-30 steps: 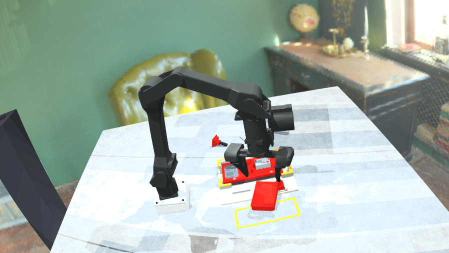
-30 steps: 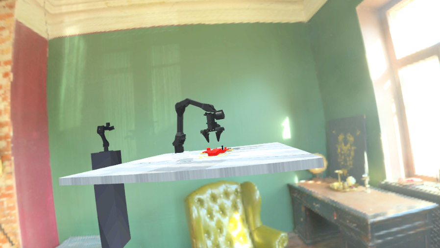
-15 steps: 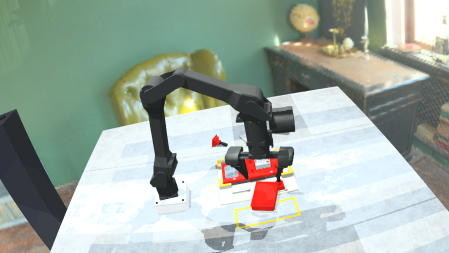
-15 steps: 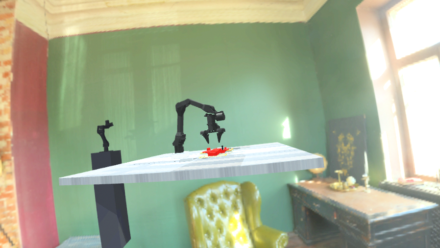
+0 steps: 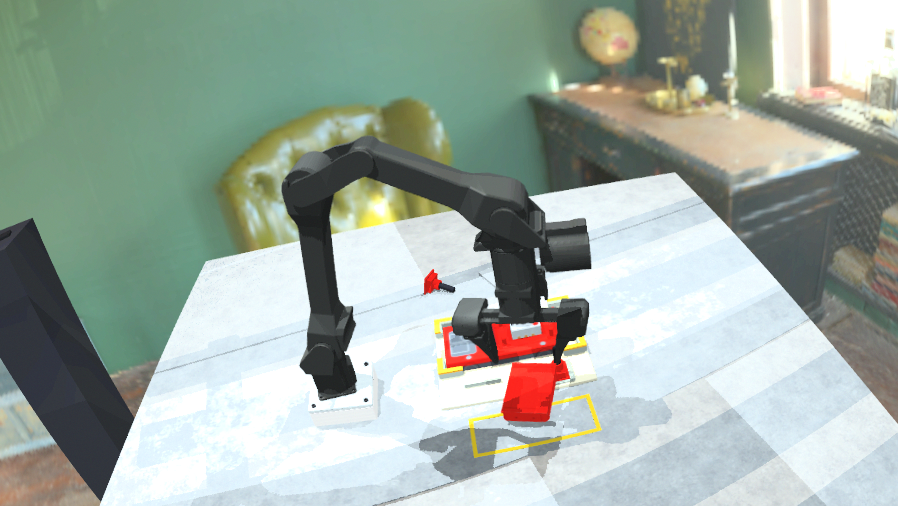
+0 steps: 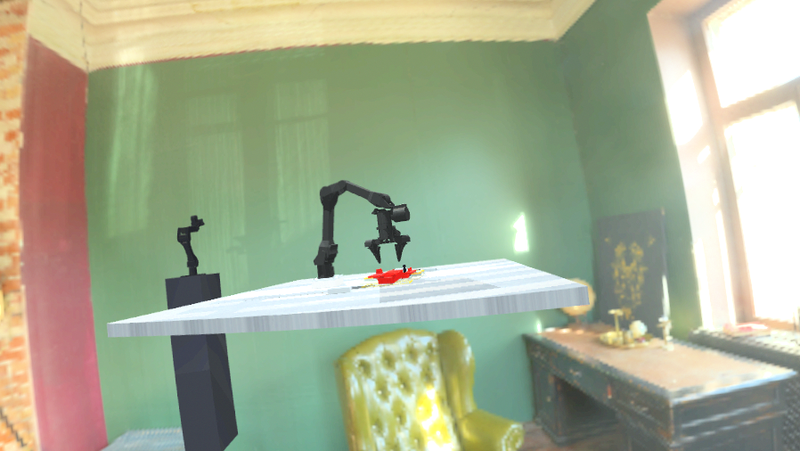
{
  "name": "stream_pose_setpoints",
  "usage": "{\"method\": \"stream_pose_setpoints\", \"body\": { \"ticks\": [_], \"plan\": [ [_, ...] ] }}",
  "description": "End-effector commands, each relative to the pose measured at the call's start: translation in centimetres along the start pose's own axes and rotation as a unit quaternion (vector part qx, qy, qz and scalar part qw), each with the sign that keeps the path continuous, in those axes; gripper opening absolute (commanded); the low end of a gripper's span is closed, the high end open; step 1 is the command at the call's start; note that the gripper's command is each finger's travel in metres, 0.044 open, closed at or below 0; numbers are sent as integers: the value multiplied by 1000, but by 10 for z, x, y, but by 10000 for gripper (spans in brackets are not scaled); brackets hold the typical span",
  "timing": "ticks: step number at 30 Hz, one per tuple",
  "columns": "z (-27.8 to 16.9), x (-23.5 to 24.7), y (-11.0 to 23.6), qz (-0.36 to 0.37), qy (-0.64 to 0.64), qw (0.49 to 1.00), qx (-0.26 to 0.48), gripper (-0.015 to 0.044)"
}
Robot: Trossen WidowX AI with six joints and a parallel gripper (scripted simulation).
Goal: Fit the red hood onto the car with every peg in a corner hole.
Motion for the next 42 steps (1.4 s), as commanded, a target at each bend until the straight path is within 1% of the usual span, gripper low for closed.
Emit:
{"method": "stream_pose_setpoints", "body": {
  "ticks": [1,42],
  "plan": [
    [-1,0,-4,1,2,1000,3,440],
    [-1,-1,-30,1,2,1000,3,440]
  ]
}}
Point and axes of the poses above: the point midway between the two fingers, 35 mm back from their tips, its own y axis back along the fingers, its own x axis across the jaws, z = x × y, the point moved 3 cm from there along y, back along the fingers
